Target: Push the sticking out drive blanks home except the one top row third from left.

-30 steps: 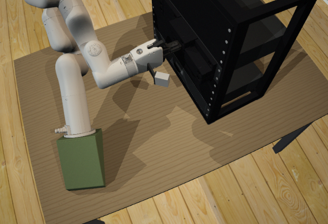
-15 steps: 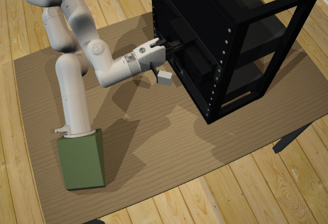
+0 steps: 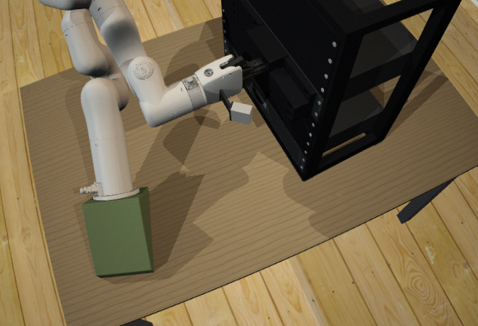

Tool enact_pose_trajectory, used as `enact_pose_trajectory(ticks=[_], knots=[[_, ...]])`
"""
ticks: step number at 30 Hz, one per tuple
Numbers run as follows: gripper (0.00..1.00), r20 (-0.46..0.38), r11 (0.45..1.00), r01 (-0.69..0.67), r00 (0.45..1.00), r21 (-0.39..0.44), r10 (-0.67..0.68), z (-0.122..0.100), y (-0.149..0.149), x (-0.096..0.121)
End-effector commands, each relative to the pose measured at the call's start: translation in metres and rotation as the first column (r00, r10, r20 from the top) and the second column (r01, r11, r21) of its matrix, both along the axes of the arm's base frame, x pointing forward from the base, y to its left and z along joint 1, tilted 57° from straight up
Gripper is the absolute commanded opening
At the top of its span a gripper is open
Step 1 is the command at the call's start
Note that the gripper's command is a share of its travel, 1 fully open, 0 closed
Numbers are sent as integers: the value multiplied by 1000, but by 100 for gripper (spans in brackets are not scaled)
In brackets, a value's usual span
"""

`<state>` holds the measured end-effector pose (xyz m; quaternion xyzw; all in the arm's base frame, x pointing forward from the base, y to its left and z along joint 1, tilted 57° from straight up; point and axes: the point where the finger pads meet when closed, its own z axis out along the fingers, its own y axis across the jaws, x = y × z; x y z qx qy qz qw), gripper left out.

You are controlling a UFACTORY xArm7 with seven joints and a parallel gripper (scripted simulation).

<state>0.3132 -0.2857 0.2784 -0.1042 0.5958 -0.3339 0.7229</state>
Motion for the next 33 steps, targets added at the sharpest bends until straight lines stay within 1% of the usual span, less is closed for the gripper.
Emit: enact_pose_trajectory(ticks=[1,33], knots=[[0,2,1000,2,1000,-3,-2,1,-1,0],[0,2,1000,2,1000,-3,-2,3,-3,5]])
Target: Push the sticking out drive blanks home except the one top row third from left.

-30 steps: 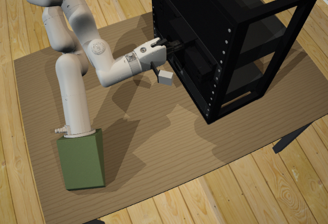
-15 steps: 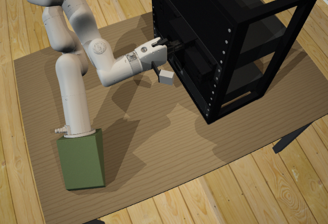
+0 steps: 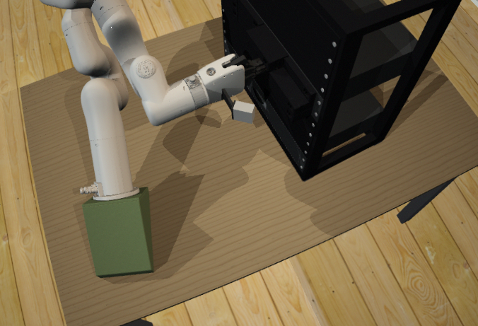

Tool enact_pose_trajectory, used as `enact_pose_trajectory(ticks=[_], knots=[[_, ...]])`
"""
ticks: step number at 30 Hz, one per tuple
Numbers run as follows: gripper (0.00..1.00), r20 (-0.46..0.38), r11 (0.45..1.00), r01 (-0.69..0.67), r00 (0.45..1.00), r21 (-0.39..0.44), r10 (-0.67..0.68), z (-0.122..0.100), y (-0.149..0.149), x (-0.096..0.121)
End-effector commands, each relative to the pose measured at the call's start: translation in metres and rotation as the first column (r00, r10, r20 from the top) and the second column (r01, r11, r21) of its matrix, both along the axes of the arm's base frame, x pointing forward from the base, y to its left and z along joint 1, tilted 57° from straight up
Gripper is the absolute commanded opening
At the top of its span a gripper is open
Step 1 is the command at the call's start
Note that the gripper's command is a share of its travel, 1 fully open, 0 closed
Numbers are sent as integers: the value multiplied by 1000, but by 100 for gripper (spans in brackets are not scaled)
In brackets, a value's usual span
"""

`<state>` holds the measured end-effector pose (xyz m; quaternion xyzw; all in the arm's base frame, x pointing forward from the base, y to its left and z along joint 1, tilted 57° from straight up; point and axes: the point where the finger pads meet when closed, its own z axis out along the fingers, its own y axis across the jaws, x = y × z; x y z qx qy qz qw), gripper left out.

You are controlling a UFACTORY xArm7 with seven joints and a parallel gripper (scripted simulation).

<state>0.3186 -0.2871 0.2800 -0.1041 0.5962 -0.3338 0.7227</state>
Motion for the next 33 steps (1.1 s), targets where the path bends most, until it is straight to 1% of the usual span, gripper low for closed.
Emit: enact_pose_trajectory(ticks=[1,33], knots=[[0,3,1000,2,1000,-3,-2,2,-1,0],[0,3,1000,2,1000,-3,-2,3,-3,5]])
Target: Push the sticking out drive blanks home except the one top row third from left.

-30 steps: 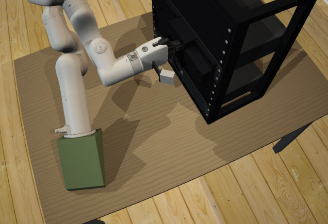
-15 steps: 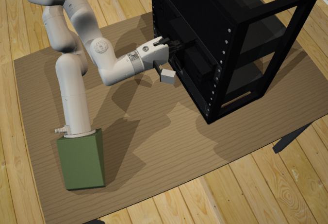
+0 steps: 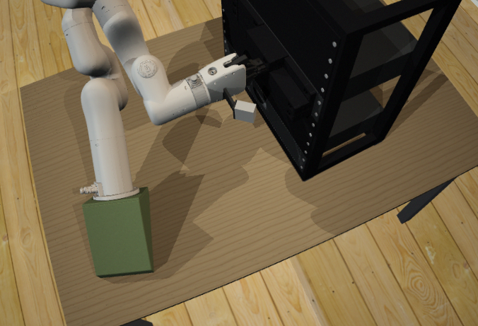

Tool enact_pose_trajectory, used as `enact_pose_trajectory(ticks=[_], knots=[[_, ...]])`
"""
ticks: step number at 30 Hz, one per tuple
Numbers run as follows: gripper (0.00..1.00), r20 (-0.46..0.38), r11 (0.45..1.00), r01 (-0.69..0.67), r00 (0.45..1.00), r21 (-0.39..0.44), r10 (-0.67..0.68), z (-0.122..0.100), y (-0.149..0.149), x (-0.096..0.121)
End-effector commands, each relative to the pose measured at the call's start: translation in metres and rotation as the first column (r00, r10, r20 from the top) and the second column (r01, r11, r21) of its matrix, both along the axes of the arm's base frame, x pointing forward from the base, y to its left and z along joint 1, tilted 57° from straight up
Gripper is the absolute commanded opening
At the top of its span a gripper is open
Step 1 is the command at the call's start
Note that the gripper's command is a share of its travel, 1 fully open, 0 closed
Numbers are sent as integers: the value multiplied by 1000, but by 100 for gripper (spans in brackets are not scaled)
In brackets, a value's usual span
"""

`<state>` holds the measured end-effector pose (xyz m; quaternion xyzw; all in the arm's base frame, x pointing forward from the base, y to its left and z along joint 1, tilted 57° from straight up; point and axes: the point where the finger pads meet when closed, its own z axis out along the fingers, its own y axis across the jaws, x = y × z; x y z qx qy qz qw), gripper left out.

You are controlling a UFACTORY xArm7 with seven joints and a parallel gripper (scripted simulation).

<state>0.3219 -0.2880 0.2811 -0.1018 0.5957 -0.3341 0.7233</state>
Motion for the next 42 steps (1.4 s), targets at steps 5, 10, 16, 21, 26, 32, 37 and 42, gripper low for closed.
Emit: enact_pose_trajectory(ticks=[5,10,16,21,26,32,37,42], knots=[[0,0,1000,-1,1000,-6,1,2,-2,2],[0,0,1000,-1,1000,-6,1,2,-2,1],[0,0,1000,-1,1000,-6,1,-2,2,-14],[0,0,1000,-1,1000,-6,1,-7,7,-30],[0,0,1000,-1,1000,-6,1,-15,14,-57],[0,0,1000,-1,1000,-6,1,-22,20,-80],[0,0,1000,-1,1000,-6,1,-23,22,-85],[0,0,1000,-1,1000,-6,1,-24,22,-87]])
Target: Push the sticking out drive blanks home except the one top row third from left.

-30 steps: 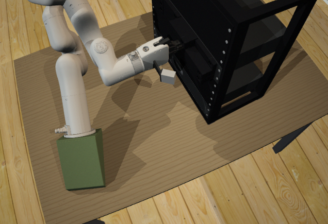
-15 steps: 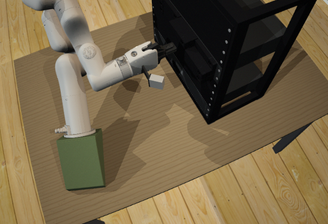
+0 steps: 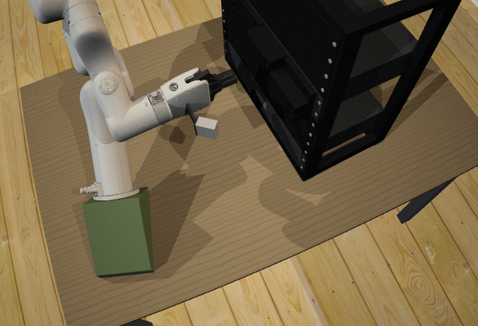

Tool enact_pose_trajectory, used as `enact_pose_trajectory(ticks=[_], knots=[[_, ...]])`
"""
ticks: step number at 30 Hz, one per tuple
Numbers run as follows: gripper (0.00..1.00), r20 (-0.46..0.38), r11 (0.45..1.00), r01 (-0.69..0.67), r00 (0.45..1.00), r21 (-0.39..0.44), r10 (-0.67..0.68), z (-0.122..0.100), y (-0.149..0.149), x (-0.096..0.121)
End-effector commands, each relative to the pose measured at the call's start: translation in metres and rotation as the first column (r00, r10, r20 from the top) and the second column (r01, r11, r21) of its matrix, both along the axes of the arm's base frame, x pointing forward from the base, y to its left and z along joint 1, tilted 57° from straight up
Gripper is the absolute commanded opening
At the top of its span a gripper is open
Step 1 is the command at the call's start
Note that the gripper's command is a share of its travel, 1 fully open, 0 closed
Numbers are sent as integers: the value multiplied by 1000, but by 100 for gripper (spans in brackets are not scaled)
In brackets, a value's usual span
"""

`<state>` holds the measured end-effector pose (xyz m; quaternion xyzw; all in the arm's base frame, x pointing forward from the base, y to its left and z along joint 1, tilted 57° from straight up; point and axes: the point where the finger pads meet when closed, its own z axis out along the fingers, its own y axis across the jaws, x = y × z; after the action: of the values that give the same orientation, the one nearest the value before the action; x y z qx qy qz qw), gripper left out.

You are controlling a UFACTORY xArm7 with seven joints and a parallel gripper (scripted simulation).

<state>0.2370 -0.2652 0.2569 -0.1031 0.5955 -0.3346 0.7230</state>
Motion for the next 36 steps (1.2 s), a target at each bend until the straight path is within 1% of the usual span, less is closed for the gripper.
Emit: enact_pose_trajectory(ticks=[1,6,10,12,16,27,29,32,36], knots=[[0,1,1000,0,1000,-4,0,0,-1,-2],[0,1,1000,0,1000,-4,0,-4,-4,-2],[0,1,1000,0,1000,-4,0,-13,-11,-2],[0,1,1000,0,1000,-4,0,-13,-11,-2],[0,1,1000,0,1000,-4,0,-28,-22,-1],[0,1,1000,0,1000,-4,0,-78,-59,0],[0,1,1000,0,1000,-4,0,-78,-59,0],[0,1,1000,0,1000,-4,0,-85,-65,1],[0,1,1000,0,1000,-4,0,-88,-67,1]])
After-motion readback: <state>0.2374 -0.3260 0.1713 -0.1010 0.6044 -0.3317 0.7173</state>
